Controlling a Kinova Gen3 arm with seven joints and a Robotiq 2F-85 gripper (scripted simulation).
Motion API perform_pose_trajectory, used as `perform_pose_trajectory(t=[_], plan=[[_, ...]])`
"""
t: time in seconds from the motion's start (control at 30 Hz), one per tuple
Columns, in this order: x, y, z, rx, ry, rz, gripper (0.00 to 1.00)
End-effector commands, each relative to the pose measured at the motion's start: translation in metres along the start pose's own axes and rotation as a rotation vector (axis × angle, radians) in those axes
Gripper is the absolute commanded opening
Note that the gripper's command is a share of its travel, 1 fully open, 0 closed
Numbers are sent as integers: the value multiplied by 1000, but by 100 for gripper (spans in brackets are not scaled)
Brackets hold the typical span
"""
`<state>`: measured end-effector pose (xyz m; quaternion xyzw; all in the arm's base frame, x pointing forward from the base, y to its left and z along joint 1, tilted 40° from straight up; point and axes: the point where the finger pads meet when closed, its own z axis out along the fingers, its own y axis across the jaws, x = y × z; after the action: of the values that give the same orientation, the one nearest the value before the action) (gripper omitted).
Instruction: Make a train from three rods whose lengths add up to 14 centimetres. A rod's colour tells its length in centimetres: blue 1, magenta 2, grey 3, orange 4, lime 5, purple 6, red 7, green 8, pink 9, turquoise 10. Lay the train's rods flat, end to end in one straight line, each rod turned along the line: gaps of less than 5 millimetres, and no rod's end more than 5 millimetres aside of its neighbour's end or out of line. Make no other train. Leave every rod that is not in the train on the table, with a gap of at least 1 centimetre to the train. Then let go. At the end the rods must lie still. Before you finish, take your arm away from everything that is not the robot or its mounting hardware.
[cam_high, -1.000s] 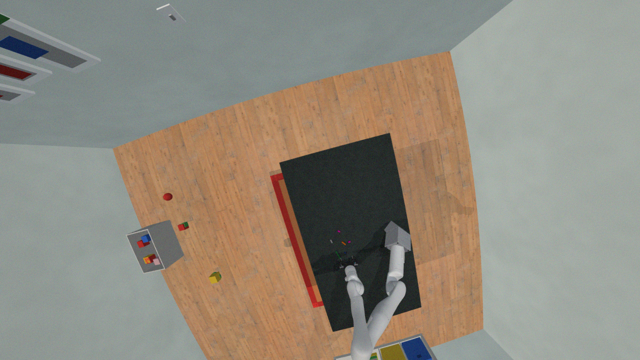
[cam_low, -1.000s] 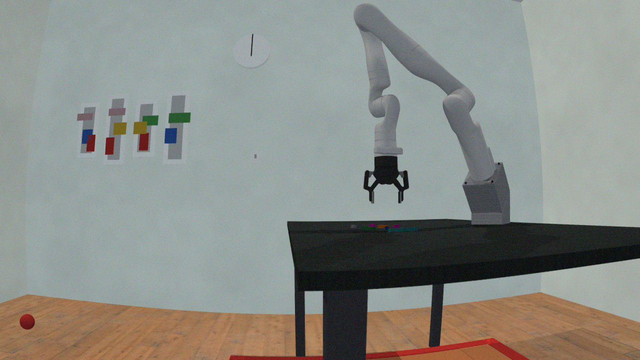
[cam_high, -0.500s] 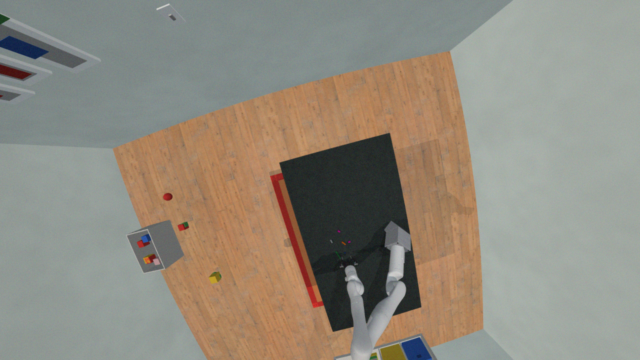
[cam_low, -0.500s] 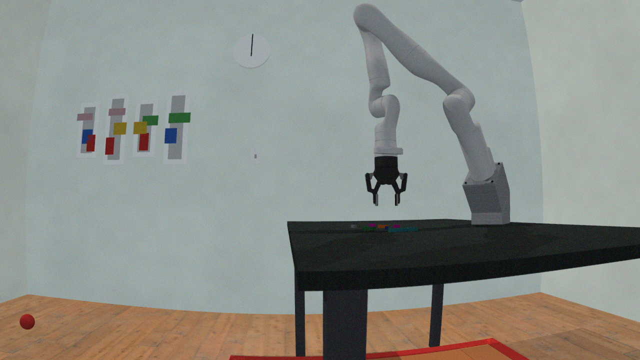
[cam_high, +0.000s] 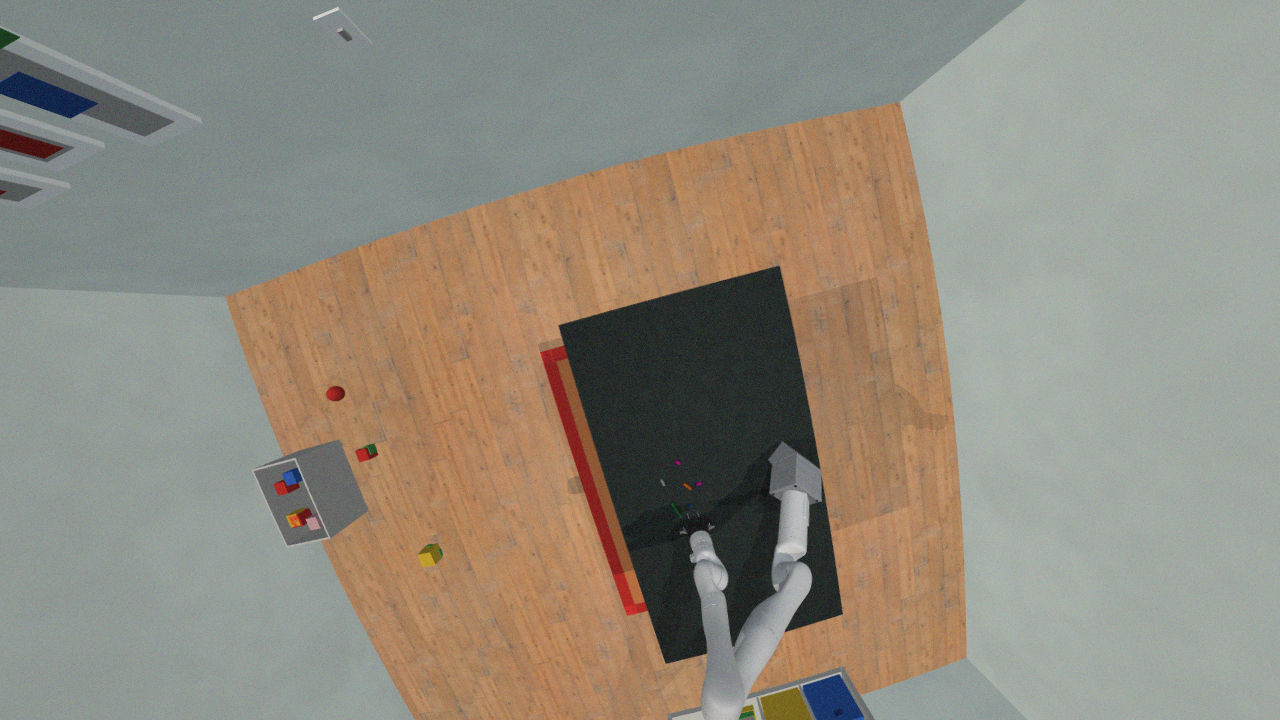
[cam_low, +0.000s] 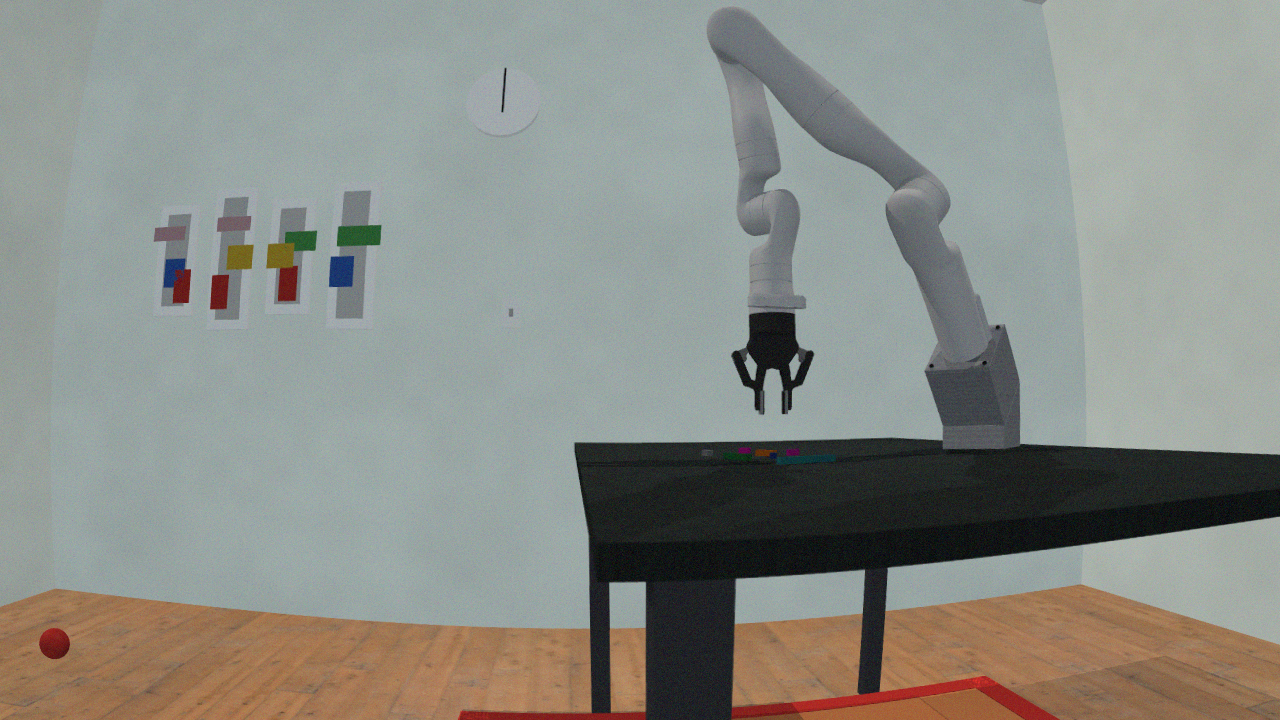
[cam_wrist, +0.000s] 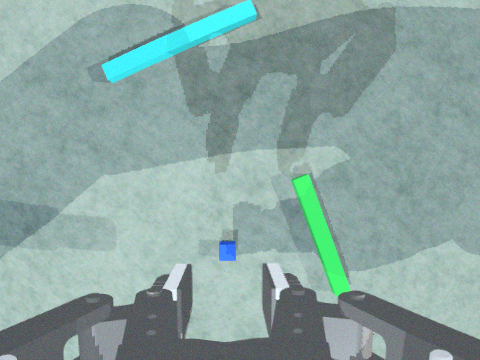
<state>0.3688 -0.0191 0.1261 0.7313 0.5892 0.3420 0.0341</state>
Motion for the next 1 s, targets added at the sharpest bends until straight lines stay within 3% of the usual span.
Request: perform_pose_trajectory(t=[0.0,0.97], plan=[[0,0,0,-1,-1,0,24],[0,0,16,-1,-1,0,24]])
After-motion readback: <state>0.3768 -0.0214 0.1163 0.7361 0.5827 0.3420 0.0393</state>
